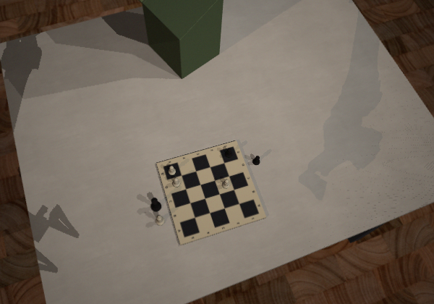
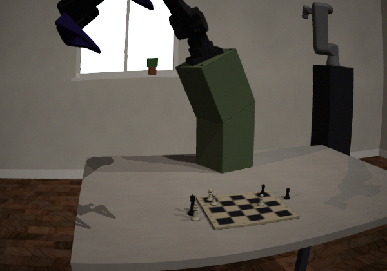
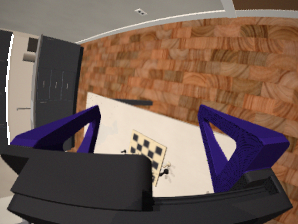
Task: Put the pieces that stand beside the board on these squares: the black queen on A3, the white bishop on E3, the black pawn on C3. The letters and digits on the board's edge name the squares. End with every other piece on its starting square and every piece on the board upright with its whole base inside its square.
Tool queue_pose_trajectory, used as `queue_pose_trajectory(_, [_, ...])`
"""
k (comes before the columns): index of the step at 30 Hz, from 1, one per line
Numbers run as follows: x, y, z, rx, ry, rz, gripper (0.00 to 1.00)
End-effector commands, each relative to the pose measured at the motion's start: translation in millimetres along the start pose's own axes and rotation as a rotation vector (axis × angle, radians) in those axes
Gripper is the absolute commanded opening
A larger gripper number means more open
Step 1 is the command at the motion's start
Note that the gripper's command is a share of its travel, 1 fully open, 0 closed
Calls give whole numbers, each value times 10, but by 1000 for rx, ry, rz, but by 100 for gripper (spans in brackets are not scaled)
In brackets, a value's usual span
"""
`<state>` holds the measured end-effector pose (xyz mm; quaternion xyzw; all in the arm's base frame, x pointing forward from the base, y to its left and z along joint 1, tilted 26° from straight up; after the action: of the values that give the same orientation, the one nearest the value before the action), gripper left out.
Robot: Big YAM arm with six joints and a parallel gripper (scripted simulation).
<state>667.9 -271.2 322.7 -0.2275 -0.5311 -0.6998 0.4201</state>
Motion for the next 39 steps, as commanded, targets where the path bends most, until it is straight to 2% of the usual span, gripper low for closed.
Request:
queue_pose_trajectory(1, [64,45,56,11,-2,-11,100])
queue_pose_trajectory(17, [64,45,56,11,-2,-11,100])
queue_pose_trajectory(18, [206,167,149,43,-11,-44,100])
queue_pose_trajectory(20, [136,109,141,53,-12,-33,100])
queue_pose_trajectory(22, [178,136,234,80,-20,-40,100])
queue_pose_trajectory(27, [-59,-17,211,172,-69,-6,100])
queue_pose_trajectory(32, [-504,-432,96,348,-167,79,100])
queue_pose_trajectory(34, [-504,-432,96,348,-167,79,100])
queue_pose_trajectory(38, [-921,-976,24,540,-259,191,100])
queue_pose_trajectory(39, [-921,-976,24,540,-259,191,100])
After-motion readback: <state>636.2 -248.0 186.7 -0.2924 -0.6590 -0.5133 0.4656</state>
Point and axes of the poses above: the point where the finger pads meet when closed, its own x axis back along the fingers, its own z axis across the jaws, y = z × x, the point moved 8 cm from there along x, back along the fingers, and after that the axes turned 9 degrees about -x, right-handed, at the moved point
